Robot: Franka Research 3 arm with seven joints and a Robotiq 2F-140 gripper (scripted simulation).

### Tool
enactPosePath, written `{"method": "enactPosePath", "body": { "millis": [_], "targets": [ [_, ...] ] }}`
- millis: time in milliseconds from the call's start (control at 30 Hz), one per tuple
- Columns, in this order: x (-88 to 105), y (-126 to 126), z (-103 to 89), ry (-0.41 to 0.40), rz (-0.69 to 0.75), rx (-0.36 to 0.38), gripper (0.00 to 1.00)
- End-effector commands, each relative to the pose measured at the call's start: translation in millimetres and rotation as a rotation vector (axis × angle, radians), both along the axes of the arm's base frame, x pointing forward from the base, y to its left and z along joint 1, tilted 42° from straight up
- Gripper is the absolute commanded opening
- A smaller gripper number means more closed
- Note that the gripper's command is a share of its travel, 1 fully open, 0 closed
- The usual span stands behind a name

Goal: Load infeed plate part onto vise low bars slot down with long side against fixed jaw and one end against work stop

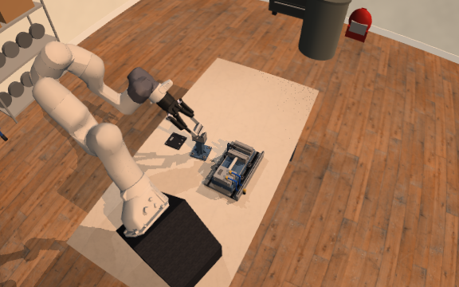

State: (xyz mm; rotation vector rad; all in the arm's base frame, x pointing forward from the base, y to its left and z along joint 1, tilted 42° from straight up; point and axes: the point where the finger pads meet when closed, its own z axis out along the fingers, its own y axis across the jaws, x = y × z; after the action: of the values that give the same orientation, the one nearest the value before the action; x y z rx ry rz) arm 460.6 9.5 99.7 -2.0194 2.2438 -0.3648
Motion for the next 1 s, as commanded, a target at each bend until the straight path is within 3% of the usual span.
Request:
{"method": "enactPosePath", "body": {
  "millis": [0, 967],
  "targets": [
    [-2.6, -1.2, -0.2, 0.007, 0.009, -0.002, 0.0],
    [-3.4, -3.4, 2.4, 0.007, 0.009, -0.002, 0.0]
  ]
}}
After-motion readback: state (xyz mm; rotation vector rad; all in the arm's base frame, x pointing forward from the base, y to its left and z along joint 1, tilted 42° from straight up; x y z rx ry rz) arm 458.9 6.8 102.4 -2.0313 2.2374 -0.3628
